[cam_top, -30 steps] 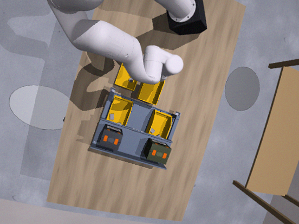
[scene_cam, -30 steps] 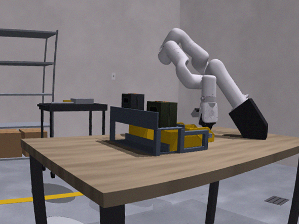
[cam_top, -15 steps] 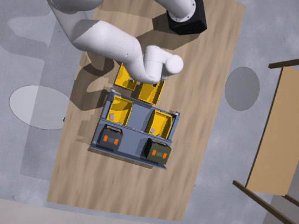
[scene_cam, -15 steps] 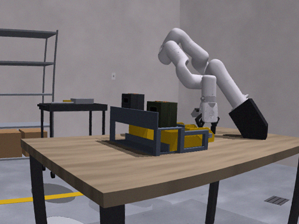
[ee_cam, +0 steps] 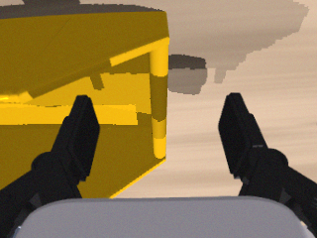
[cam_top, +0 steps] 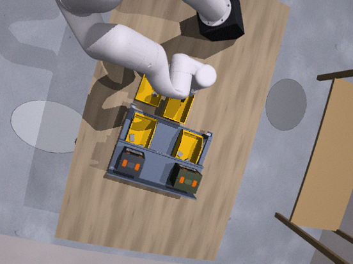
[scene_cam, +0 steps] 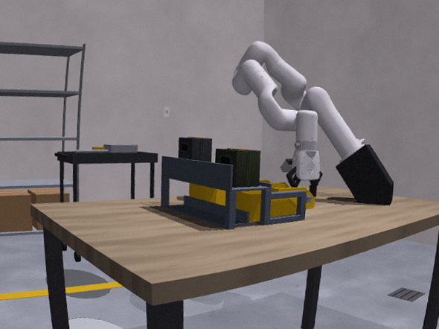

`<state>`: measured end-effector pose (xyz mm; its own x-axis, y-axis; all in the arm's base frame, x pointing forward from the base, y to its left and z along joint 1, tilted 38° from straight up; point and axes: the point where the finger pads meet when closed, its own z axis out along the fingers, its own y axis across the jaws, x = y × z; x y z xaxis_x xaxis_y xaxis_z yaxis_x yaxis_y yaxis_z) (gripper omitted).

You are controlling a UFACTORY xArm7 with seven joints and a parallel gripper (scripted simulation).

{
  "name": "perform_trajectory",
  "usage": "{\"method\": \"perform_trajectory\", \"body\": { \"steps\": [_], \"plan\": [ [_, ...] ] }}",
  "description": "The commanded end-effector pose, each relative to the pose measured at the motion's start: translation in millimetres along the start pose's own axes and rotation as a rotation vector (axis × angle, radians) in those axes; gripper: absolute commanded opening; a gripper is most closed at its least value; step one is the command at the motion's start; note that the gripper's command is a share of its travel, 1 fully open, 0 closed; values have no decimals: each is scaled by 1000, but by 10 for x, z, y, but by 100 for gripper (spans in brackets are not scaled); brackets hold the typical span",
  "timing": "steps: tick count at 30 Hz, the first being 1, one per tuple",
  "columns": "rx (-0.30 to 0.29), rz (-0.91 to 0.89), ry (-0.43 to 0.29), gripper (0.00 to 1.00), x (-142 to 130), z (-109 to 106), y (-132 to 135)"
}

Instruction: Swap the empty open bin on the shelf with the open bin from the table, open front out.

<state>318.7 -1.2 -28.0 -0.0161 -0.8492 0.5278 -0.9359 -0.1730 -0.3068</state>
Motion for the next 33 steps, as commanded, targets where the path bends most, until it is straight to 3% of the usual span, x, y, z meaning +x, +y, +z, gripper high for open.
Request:
{"method": "perform_trajectory", "body": {
  "steps": [1,33],
  "plan": [
    [2,-1,-1,95,-6,-6,-6],
    [2,-1,-1,95,-6,-91,-7]
  ]
}}
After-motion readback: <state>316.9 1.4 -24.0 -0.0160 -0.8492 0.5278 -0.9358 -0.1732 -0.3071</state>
